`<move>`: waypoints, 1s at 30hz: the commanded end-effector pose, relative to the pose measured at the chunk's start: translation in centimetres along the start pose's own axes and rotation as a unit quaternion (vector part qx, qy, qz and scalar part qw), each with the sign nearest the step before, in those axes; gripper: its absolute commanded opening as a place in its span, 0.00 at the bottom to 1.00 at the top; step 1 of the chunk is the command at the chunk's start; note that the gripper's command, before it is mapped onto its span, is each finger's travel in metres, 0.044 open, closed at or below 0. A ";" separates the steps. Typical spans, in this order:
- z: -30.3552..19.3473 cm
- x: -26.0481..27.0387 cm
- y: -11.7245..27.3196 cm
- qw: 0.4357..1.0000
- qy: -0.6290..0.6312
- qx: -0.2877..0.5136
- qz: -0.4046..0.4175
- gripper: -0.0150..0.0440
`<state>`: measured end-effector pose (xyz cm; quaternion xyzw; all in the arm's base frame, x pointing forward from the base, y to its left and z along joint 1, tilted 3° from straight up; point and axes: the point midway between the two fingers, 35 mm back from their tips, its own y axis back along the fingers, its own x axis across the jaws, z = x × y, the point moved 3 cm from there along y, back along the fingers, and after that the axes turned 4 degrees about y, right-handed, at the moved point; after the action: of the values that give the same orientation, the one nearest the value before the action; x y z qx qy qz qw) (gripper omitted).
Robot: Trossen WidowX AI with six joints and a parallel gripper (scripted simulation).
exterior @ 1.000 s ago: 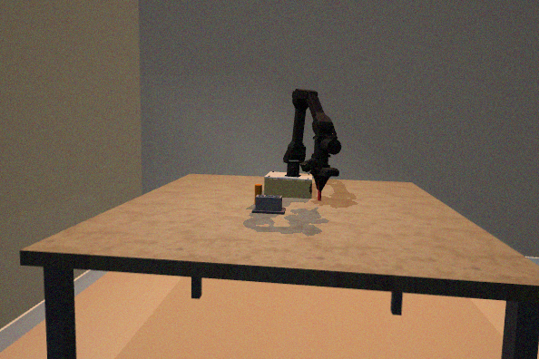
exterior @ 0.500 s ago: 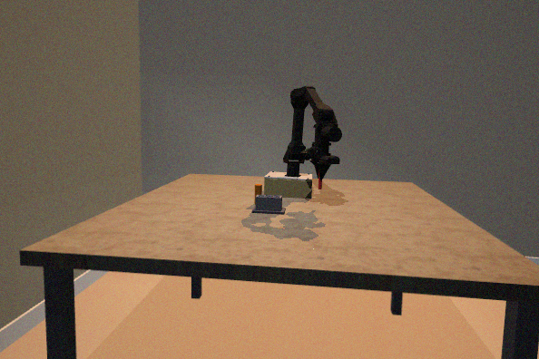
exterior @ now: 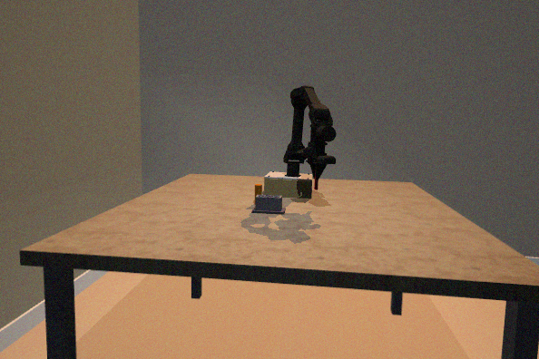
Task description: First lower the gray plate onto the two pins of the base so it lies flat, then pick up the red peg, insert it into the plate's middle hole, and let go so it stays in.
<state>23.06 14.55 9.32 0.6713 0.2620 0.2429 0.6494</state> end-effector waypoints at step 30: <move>9.4 1.4 0.3 1.000 0.004 -0.006 0.005 0.25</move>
<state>29.44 9.22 9.25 0.6696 0.2596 0.2489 0.6498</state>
